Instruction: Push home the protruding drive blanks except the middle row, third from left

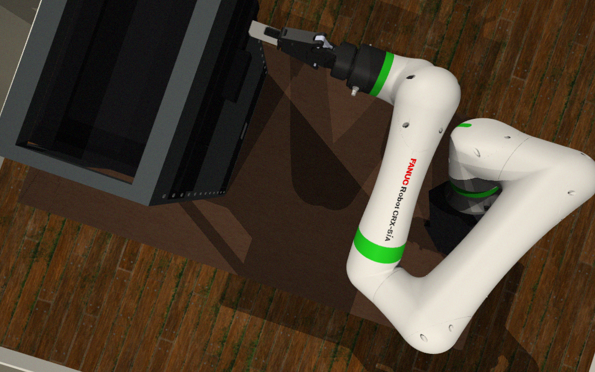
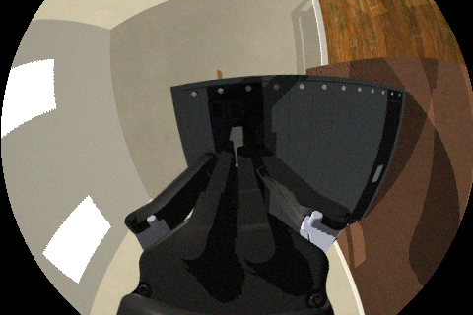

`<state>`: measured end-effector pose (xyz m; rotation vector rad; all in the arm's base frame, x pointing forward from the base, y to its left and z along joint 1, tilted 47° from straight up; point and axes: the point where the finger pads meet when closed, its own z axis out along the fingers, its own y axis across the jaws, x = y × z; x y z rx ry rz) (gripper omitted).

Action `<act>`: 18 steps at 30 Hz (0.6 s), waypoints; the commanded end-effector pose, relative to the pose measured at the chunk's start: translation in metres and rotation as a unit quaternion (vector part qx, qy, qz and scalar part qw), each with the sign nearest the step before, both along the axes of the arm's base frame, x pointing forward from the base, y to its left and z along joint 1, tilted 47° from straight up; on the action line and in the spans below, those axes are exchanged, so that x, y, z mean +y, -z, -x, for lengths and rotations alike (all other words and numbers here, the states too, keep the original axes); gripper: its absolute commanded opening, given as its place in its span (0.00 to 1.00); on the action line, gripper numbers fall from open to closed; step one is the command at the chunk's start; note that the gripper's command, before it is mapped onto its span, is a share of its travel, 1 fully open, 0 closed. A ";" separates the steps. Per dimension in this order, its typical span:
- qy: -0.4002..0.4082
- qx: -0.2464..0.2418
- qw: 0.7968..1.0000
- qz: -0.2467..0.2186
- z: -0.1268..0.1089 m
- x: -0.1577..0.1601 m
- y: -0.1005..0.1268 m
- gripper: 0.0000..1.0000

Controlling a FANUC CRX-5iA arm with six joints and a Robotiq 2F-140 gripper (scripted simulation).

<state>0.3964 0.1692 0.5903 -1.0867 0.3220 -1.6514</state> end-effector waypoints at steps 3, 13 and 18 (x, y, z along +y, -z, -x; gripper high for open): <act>0.000 0.000 1.000 0.001 -0.001 0.001 -0.001 0.00; 0.000 0.000 1.000 0.001 -0.003 0.002 -0.002 0.00; 0.000 0.000 1.000 0.001 -0.003 0.002 -0.002 0.00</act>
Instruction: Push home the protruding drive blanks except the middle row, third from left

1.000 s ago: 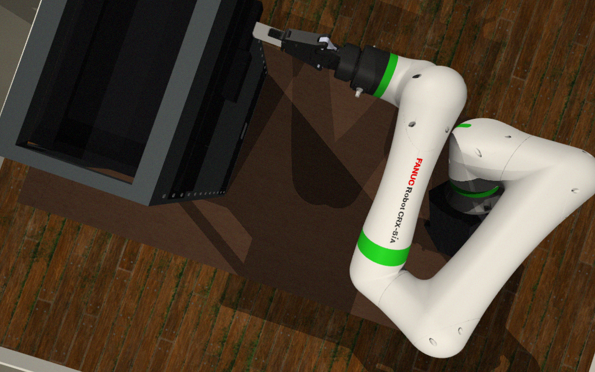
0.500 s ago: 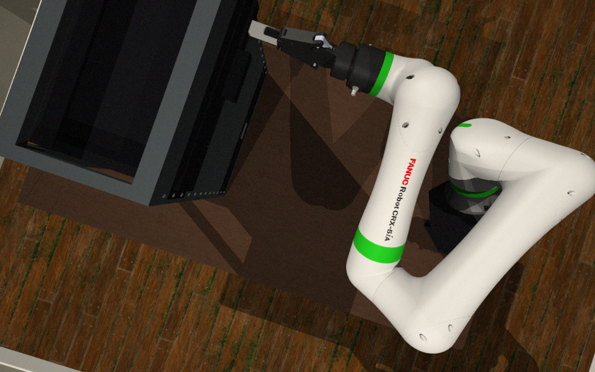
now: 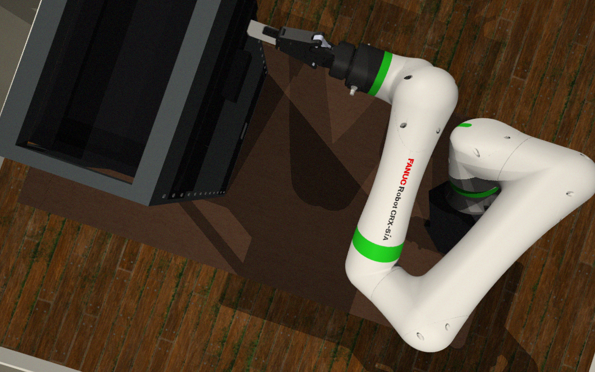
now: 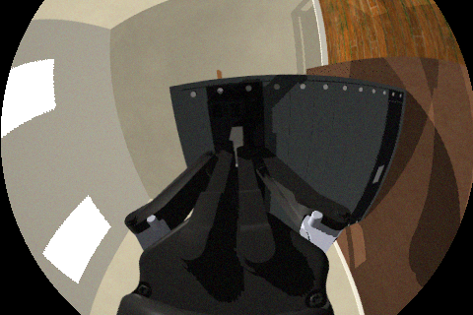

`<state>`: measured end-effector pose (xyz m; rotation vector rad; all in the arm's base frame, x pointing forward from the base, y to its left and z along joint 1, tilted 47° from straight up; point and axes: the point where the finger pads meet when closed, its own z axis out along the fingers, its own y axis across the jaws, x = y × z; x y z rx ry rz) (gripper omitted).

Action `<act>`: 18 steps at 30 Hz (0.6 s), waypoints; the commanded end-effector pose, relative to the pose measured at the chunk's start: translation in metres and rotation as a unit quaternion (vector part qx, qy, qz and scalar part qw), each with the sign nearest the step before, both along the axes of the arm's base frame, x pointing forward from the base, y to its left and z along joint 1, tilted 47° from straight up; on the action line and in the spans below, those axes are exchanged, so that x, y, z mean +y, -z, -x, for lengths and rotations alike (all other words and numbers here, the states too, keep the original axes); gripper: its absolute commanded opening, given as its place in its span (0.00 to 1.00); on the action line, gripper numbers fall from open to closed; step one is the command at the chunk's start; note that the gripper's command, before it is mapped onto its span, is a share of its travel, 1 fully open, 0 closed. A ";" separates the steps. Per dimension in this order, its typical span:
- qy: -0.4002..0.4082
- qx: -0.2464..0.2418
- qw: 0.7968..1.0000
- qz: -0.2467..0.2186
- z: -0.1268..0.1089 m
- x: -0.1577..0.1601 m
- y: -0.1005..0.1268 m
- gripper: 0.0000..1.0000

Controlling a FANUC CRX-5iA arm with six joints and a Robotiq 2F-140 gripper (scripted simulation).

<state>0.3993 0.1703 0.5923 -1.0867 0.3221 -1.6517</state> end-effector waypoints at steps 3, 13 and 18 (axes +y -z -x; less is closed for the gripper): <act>0.000 0.000 1.000 0.001 0.000 0.001 0.000 0.00; 0.000 0.000 1.000 0.001 -0.002 0.002 -0.002 0.00; 0.000 0.000 1.000 0.001 -0.002 0.002 -0.002 0.00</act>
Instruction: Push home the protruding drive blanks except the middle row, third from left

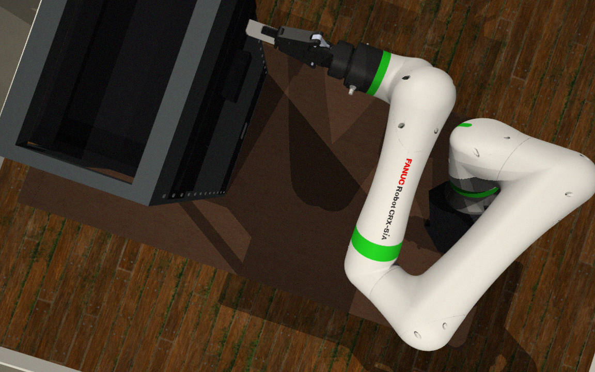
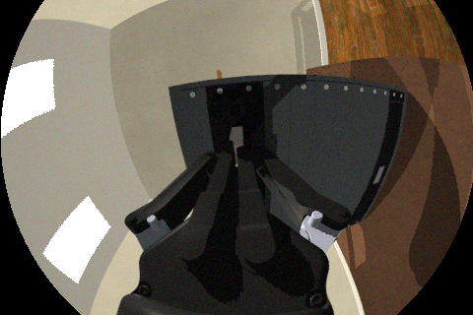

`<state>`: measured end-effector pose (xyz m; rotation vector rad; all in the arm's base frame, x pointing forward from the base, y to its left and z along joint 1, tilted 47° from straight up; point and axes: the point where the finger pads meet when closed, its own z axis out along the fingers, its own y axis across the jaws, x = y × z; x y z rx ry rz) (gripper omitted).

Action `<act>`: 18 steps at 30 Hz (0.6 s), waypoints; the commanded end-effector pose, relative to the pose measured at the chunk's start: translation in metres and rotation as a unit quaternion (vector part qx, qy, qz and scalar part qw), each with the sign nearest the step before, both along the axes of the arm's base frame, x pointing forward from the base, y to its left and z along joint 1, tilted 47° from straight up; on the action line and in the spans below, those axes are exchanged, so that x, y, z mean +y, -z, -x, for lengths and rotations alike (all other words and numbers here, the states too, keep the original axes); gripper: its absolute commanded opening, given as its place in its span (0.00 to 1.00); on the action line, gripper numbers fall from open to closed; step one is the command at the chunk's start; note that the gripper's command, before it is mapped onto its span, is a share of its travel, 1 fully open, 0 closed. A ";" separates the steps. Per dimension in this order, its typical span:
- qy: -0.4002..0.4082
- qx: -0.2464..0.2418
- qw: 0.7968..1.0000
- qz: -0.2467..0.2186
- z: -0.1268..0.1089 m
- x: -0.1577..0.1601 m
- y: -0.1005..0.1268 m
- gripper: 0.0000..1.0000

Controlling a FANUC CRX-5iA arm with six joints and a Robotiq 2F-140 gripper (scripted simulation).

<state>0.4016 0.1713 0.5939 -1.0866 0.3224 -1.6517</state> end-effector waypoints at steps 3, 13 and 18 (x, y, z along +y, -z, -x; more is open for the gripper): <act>0.000 0.000 1.000 0.001 0.000 0.001 0.000 0.00; 0.000 0.000 1.000 0.001 -0.002 0.002 -0.002 0.00; 0.000 0.000 1.000 0.001 -0.002 0.002 -0.002 0.00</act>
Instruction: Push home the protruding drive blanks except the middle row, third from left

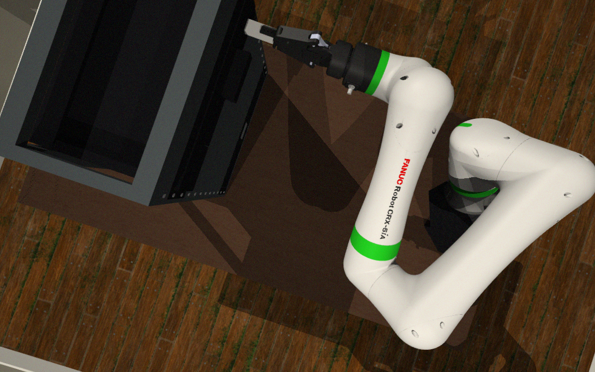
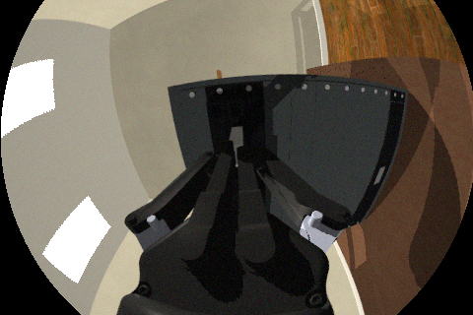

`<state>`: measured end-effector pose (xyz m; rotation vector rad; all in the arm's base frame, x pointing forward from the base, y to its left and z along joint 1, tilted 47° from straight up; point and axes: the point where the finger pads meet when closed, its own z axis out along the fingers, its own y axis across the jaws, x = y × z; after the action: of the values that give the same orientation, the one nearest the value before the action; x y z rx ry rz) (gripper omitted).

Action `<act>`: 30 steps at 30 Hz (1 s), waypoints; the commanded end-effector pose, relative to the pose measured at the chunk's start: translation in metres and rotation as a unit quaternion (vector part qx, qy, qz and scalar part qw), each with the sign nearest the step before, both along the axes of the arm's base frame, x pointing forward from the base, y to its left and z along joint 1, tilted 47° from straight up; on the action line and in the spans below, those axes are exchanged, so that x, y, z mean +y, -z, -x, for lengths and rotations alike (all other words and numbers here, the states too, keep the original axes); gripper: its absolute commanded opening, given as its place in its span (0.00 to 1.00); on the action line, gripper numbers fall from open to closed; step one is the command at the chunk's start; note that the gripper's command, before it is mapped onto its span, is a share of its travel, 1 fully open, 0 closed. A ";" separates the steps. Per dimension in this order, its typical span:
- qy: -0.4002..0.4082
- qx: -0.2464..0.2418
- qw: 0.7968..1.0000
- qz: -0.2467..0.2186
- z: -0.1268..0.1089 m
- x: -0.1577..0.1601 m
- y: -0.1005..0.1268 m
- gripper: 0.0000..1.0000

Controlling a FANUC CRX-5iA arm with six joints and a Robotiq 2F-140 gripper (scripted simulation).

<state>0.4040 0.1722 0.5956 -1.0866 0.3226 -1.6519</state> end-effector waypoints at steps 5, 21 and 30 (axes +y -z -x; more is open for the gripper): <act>0.000 0.000 1.000 0.001 -0.001 0.001 -0.001 0.00; 0.000 0.000 1.000 0.001 -0.002 0.002 -0.002 0.00; 0.000 0.000 1.000 0.001 -0.004 0.003 -0.003 0.00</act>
<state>0.4077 0.1736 0.5981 -1.0862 0.3230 -1.6517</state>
